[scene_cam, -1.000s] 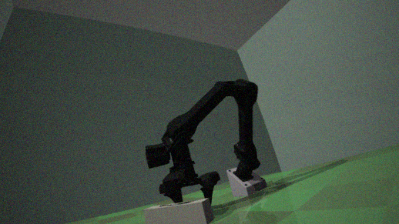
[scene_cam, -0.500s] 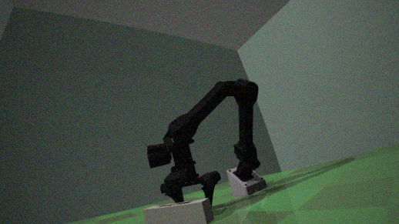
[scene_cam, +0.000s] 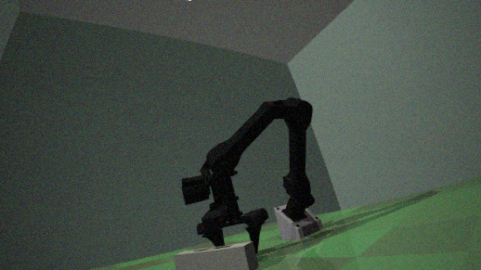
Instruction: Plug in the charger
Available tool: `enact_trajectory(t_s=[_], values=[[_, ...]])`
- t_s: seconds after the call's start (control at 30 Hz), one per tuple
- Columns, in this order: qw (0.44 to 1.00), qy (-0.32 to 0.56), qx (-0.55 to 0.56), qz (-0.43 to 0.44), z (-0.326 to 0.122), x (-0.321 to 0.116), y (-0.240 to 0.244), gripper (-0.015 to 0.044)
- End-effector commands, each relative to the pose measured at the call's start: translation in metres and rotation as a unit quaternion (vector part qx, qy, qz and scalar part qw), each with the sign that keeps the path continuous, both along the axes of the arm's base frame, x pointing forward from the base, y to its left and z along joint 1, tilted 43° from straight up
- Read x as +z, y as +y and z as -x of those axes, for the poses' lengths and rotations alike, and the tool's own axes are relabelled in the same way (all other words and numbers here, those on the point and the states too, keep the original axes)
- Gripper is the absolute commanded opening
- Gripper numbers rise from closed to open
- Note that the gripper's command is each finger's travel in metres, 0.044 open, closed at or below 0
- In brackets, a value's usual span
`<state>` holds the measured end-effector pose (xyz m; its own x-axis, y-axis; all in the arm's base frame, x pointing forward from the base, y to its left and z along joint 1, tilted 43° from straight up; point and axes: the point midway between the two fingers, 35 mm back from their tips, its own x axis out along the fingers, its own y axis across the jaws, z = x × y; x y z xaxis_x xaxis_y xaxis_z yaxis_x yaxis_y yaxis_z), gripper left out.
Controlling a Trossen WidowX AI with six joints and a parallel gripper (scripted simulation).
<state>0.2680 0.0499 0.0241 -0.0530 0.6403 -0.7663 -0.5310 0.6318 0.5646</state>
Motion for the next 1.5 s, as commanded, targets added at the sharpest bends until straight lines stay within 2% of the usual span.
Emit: enact_trajectory(t_s=[0.0,1.03,1.3,1.47], values=[[1.0,-0.001,0.0,0.0,0.005,-0.002,-0.003,0.044],[1.0,-0.002,-0.004,-0.006,0.038,-0.016,-0.018,0.044],[0.961,-0.172,-0.157,-0.149,0.023,0.041,-0.059,0.044],[0.954,-0.189,-0.17,-0.158,0.023,0.047,-0.063,0.044]])
